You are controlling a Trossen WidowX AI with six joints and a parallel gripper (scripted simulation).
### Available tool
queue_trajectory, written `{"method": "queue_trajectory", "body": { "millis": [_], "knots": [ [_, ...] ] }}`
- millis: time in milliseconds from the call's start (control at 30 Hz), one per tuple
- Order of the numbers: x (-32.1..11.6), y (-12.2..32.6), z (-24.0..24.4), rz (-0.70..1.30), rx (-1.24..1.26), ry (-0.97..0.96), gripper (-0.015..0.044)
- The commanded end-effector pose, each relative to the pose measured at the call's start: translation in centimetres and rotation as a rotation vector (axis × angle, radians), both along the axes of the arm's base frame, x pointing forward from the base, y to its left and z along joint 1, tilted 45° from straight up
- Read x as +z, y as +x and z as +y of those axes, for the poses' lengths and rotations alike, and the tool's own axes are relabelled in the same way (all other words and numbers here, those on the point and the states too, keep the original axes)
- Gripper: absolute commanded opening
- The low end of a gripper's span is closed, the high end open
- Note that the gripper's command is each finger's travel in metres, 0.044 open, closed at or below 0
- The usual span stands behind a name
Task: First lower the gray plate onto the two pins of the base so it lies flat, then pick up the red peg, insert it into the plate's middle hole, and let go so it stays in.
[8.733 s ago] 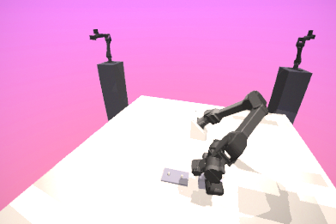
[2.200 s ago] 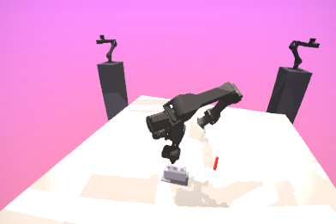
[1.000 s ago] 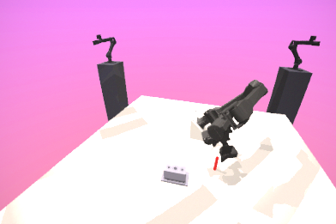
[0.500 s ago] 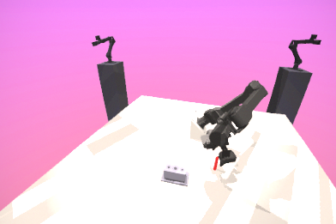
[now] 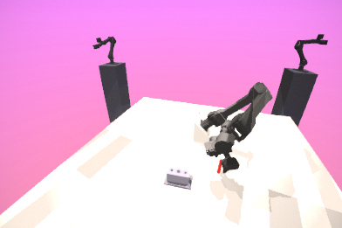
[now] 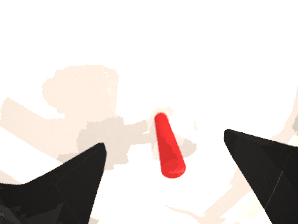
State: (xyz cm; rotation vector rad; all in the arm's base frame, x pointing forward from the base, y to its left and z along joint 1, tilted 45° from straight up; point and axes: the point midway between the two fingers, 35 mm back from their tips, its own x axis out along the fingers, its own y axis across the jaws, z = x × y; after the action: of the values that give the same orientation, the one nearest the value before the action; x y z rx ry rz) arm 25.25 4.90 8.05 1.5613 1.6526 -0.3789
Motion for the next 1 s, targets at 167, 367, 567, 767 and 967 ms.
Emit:
{"method": "queue_trajectory", "body": {
  "millis": [167,367,567,767,967],
  "knots": [
    [-0.82,-0.08,0.93,0.006,-0.003,0.010,0.0440],
    [-0.82,-0.08,0.93,0.006,-0.003,0.010,0.0282],
    [-0.82,-0.08,0.93,0.006,-0.003,0.010,0.0125],
    [-0.82,-0.08,0.93,0.006,-0.003,0.010,0.0026],
    [-0.82,-0.08,0.93,0.006,-0.003,0.010,0.0000]
  ]
}}
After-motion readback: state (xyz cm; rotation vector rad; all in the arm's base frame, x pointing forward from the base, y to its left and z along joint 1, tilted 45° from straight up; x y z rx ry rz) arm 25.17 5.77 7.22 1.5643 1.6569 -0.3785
